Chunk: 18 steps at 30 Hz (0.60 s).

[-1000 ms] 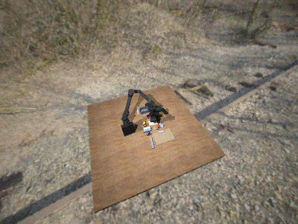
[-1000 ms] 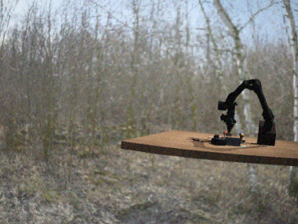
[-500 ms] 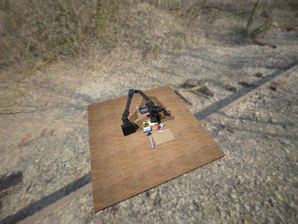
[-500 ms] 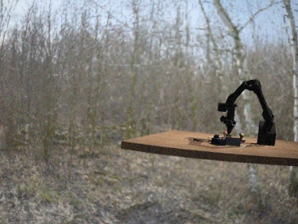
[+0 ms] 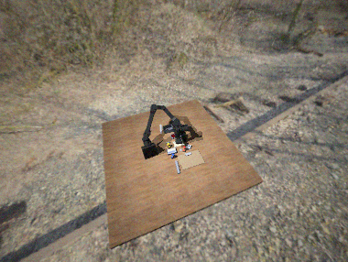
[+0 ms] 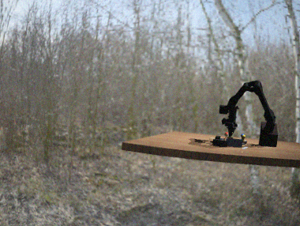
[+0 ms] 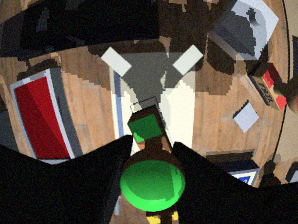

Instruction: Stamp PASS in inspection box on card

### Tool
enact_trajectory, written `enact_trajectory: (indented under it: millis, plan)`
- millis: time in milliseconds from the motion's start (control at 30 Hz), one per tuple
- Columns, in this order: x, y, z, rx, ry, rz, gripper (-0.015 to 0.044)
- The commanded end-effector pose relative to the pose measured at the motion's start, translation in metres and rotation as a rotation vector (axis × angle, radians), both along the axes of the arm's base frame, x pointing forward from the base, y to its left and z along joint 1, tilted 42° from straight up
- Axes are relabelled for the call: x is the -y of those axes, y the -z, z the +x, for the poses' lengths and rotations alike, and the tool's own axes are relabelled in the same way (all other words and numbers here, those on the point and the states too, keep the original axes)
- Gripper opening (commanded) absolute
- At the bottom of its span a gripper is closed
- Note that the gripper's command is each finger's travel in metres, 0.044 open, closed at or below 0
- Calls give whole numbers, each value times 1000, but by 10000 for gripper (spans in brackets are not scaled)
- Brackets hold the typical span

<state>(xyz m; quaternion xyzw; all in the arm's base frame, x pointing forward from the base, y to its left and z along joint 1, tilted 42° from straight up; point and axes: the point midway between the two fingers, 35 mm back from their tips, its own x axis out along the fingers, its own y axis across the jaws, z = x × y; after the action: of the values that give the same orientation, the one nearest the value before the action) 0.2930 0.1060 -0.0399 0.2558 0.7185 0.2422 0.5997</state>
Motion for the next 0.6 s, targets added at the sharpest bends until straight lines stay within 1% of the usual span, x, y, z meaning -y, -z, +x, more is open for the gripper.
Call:
enact_trajectory:
  millis: [0,567]
  plan:
    - [-2,3,-2,-7,5,2,0]
    - [-10,11,-5,-6,6,4,0]
